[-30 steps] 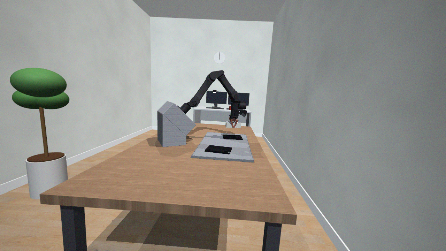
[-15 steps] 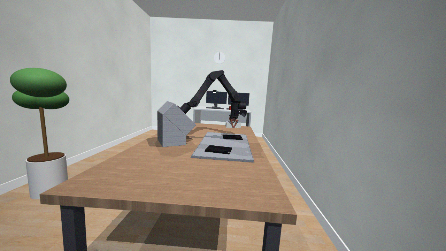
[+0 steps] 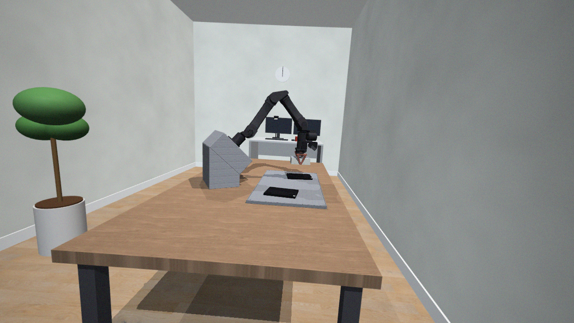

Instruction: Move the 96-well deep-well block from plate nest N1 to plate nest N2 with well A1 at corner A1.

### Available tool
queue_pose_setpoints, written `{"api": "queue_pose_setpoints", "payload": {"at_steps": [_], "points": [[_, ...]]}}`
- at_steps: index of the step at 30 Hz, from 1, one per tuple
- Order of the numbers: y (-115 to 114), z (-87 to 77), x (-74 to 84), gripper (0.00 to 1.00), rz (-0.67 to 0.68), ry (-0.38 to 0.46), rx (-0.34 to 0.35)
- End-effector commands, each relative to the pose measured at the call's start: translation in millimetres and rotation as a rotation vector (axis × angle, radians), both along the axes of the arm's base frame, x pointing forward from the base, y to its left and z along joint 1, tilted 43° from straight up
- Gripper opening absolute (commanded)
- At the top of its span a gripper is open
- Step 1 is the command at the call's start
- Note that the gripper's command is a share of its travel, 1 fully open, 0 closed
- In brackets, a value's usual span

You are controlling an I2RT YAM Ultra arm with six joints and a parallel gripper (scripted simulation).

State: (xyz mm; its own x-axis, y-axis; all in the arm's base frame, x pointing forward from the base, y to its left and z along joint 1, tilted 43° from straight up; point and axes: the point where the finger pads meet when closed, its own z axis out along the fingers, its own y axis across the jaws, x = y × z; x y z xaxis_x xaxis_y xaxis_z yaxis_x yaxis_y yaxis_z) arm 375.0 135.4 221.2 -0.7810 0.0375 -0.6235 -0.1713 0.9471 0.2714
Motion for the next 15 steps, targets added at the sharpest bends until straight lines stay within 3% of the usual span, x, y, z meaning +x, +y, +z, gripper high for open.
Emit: {"api": "queue_pose_setpoints", "payload": {"at_steps": [1, 7, 15], "points": [[-1, 8.1, -0.3, 0.0, -0.001, -0.021, 0.005], [-1, 8.1, -0.3, 0.0, -0.001, -0.021, 0.005], [-24, -4.9, -3.2, 0.0, -0.194, 0.065, 0.166]]}}
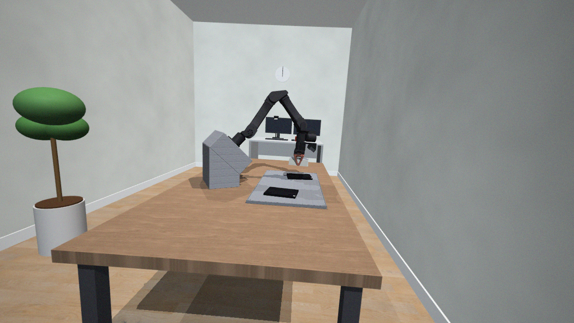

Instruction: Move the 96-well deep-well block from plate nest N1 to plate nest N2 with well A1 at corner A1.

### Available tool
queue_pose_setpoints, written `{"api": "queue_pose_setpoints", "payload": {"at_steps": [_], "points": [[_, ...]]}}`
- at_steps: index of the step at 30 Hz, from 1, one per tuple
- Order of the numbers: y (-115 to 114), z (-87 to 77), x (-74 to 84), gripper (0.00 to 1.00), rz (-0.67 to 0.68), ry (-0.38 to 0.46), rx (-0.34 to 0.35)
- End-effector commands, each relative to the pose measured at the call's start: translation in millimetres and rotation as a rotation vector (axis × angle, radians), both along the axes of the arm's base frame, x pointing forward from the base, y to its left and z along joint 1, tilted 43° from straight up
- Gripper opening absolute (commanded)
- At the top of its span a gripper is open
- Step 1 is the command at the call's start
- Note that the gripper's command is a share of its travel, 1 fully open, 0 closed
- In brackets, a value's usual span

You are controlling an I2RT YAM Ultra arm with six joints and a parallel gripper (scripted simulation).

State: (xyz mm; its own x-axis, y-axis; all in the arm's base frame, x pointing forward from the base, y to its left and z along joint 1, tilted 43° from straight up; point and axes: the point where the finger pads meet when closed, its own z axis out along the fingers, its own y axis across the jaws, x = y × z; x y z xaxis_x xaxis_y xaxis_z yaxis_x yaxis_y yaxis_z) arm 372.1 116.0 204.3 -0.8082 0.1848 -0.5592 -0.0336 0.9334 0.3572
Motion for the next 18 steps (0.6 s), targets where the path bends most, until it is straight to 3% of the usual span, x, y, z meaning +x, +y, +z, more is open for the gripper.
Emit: {"api": "queue_pose_setpoints", "payload": {"at_steps": [1, 18], "points": [[-8, 10.4, -0.6, 0.0, -0.074, -0.006, 0.079], [-51, -14.0, -6.1, 0.0, -0.075, -0.006, 0.077]]}}
